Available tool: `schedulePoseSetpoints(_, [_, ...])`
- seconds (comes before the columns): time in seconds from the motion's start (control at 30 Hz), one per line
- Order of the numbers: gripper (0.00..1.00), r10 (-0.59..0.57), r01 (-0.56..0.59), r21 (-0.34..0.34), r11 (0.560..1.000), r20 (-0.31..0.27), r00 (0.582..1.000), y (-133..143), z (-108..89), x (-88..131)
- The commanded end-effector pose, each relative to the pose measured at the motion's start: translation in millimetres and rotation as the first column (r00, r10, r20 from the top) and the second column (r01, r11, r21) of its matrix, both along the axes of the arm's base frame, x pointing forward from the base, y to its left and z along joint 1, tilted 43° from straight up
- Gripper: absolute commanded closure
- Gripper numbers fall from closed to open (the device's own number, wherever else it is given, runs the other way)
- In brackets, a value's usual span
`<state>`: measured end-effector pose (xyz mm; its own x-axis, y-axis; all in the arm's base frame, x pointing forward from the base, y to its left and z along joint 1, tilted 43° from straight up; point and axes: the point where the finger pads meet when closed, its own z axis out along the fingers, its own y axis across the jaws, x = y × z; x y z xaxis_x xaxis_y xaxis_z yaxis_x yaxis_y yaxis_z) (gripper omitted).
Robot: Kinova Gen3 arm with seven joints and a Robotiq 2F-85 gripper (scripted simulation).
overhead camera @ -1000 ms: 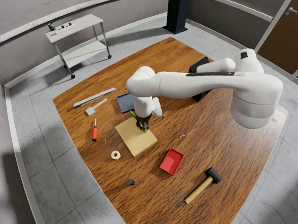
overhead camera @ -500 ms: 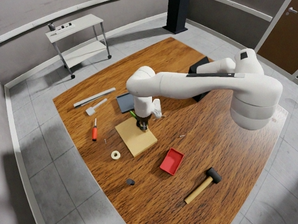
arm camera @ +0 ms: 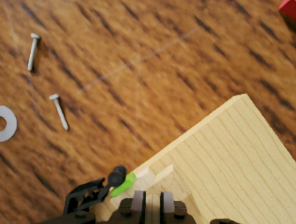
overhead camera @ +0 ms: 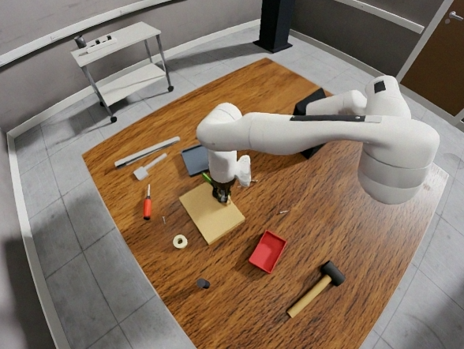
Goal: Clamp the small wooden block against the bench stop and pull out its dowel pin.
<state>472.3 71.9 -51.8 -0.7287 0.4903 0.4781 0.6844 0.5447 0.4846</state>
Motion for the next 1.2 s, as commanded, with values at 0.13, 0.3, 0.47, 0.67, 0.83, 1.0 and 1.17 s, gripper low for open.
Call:
schedulePoseSetpoints(0.13, [0.90, 0.042, -0.042, -0.001, 0.999, 0.044, 0.998, -1.7, 1.2, 1.1])
schedulePoseSetpoints(0.3, [0.90, 0.076, -0.076, -0.002, 0.997, 0.075, 0.994, -1.8, 1.2, 1.1])
schedulePoseSetpoints(0.47, [0.90, 0.096, -0.097, -0.003, 0.995, 0.094, 0.991, -1.8, 1.3, 1.1])
schedulePoseSetpoints(0.67, [0.90, 0.137, -0.137, -0.006, 0.991, 0.131, 0.982, -1.8, 1.3, 1.1])
schedulePoseSetpoints(0.83, [0.90, 0.170, -0.170, -0.010, 0.985, 0.162, 0.972, -1.9, 1.4, 1.1])
schedulePoseSetpoints(1.0, [0.90, 0.190, -0.190, -0.013, 0.982, 0.181, 0.965, -1.9, 1.4, 1.1])
schedulePoseSetpoints(1.17, [0.90, 0.222, -0.223, -0.019, 0.975, 0.211, 0.952, -1.9, 1.4, 1.1])
